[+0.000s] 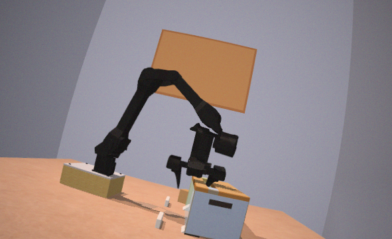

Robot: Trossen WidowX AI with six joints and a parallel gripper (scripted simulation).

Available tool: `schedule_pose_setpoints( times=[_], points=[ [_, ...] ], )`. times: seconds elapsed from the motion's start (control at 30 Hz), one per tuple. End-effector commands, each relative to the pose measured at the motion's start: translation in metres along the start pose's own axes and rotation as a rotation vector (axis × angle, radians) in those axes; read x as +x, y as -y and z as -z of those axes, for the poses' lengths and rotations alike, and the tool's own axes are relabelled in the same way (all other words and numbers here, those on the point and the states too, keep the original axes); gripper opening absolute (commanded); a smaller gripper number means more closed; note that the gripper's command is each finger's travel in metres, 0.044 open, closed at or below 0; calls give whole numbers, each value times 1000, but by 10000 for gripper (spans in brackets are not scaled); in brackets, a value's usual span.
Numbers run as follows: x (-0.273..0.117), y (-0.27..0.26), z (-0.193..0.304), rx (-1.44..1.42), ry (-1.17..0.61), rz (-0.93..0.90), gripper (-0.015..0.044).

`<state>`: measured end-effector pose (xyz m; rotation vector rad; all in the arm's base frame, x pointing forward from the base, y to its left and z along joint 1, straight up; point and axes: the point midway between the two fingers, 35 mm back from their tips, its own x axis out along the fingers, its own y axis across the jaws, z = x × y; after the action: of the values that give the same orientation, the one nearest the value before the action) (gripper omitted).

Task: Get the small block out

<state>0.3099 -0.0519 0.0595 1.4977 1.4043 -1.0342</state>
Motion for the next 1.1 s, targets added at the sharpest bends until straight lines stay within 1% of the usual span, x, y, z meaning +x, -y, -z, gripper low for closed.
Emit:
schedule_pose_setpoints(
  times=[0.0,0.43,1.07],
  points=[
    [4,0,13,-3,-6,-2,400],
    [0,2,0,-3,-5,-2,400],
    [6,2,18,-3,-7,-2,400]
  ],
)
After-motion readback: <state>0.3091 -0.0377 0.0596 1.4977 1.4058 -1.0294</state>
